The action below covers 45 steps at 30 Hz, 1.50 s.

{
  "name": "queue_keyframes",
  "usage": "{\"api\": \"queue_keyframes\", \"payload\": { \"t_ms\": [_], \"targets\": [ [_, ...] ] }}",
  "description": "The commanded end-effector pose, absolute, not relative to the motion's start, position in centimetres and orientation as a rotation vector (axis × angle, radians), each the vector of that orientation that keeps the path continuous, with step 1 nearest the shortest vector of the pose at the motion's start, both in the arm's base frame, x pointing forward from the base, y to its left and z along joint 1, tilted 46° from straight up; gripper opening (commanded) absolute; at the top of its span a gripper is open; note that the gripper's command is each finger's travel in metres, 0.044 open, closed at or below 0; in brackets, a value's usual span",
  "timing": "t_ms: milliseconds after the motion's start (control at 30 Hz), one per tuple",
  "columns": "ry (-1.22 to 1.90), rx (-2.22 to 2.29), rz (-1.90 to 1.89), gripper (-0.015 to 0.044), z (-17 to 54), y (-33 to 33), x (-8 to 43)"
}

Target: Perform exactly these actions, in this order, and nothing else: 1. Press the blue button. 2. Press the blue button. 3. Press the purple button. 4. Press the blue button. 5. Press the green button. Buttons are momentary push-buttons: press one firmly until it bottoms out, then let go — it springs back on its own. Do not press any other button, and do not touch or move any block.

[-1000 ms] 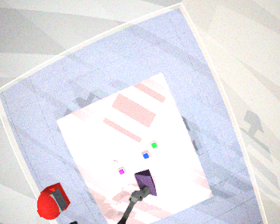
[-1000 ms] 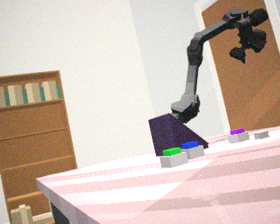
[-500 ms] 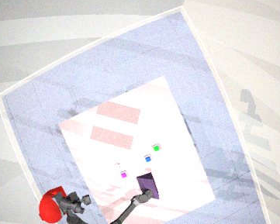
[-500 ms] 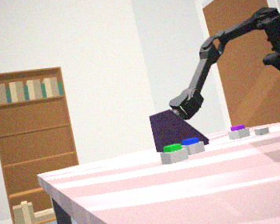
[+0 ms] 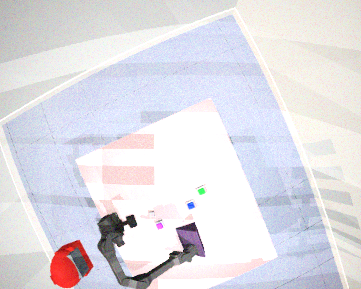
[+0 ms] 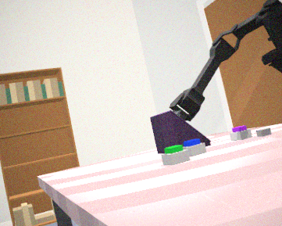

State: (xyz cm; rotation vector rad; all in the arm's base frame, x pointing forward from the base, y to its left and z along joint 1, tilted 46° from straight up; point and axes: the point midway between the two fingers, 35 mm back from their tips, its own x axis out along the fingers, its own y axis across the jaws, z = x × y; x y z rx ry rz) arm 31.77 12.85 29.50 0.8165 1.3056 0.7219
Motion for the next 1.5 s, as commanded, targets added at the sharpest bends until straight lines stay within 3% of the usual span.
{"api": "queue_keyframes", "payload": {
  "t_ms": [0, 300, 600, 733, 967, 1167, 1467],
  "targets": [
    [1.308, 0.755, 0.645, 0.04, 24.1, 8.4, 34.0],
    [1.346, 0.635, 0.563, 0.04, 13.6, -1.5, 33.9],
    [1.414, 0.563, 0.609, 0.04, 3.8, -9.5, 27.4],
    [1.425, 0.555, 0.66, 0.04, 1.0, -11.1, 24.2],
    [1.426, 0.555, 0.664, 0.04, 0.8, -11.1, 24.0],
    [1.424, 0.556, 0.665, 0.0242, -3.3, -6.9, 24.1],
    [1.424, 0.556, 0.665, 0.002, -3.5, -6.7, 24.1]
  ]
}}
